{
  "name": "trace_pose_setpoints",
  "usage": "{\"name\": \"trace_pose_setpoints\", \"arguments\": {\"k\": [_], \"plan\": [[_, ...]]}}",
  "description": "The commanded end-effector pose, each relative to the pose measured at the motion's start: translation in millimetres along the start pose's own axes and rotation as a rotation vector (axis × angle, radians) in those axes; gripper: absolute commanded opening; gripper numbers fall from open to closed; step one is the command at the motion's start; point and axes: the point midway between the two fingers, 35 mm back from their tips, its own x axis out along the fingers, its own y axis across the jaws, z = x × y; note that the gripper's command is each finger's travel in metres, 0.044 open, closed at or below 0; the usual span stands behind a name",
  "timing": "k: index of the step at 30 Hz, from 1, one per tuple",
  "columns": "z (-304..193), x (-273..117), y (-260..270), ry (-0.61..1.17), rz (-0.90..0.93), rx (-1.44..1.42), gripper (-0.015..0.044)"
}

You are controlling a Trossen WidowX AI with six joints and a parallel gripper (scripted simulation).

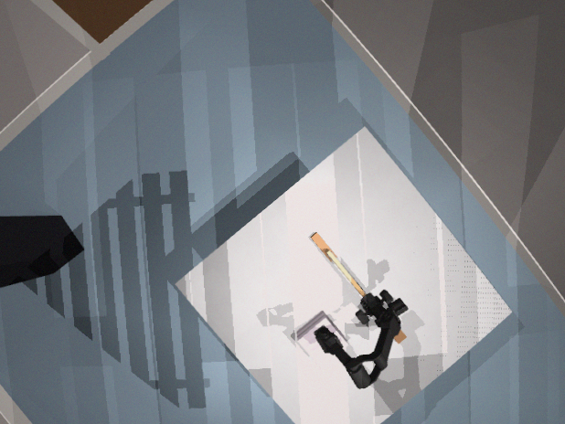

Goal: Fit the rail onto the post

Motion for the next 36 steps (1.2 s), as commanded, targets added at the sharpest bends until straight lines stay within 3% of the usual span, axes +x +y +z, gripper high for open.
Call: {"name": "trace_pose_setpoints", "arguments": {"k": [1,36], "plan": [[-2,-2,-2,0.002,-0.005,-0.003,0.0],[-12,-2,-3,0.003,-0.005,-0.003,0.0]]}}
